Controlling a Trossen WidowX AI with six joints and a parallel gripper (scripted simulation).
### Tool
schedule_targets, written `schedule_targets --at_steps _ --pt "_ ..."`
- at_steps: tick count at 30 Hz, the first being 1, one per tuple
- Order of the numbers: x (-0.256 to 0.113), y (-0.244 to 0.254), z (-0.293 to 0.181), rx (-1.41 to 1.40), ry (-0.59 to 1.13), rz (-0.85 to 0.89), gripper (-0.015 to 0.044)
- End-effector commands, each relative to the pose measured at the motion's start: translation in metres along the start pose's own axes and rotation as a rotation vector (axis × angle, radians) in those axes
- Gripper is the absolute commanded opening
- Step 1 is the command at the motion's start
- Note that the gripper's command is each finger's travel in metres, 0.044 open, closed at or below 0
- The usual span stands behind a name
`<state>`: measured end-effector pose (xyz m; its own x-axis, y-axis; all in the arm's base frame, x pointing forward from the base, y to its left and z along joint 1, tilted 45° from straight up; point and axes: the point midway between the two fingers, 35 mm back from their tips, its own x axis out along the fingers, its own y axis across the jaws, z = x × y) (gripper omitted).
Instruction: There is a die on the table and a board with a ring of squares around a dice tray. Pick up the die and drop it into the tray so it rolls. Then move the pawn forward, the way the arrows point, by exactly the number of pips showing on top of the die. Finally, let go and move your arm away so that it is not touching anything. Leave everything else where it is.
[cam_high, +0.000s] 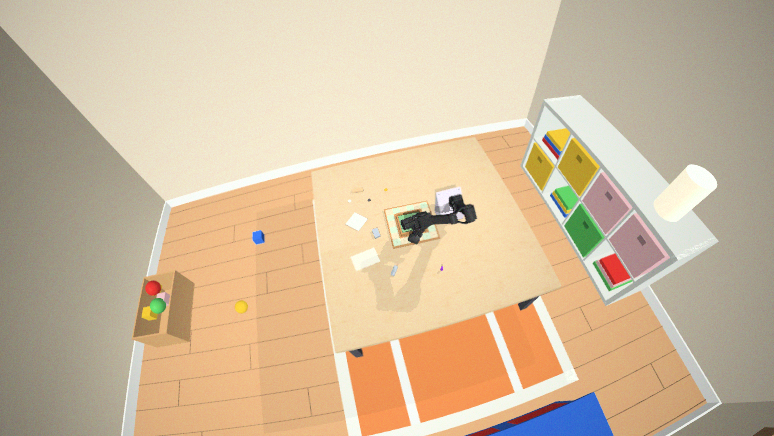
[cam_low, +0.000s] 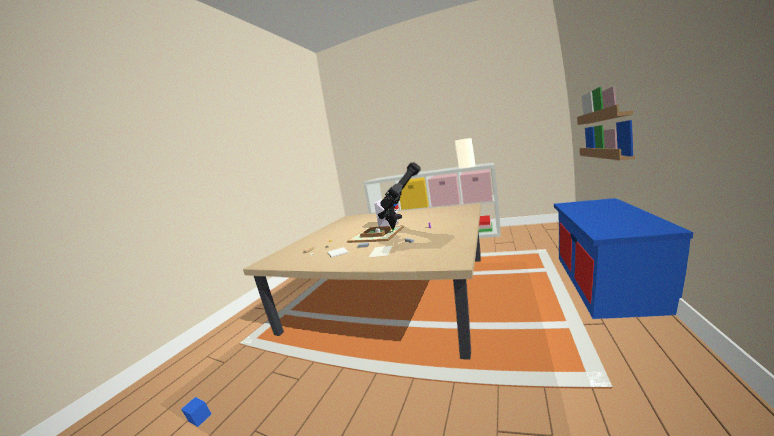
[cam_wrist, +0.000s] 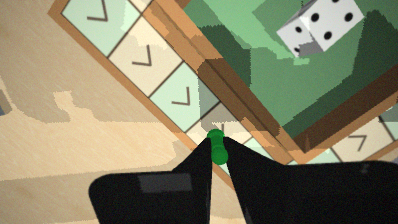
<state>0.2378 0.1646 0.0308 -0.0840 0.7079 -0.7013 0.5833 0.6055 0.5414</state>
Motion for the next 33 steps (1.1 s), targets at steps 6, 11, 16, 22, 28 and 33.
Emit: schedule_targets --at_steps 6,11,16,22,28,33 --pt "0.003 0.000 0.000 0.000 0.001 0.000 0.0105" --pt "0.003 0.000 0.000 0.000 0.001 0.000 0.0236" --pt "-0.039 0.000 0.001 0.009 0.005 -0.009 0.0368" --pt "-0.051 0.000 0.001 0.011 0.006 -0.009 0.0440" --pt "-0.081 -0.036 0.018 -0.151 -0.022 -0.032 0.0440" --pt "-0.105 -0.086 0.024 -0.388 -0.021 -0.051 0.0440"
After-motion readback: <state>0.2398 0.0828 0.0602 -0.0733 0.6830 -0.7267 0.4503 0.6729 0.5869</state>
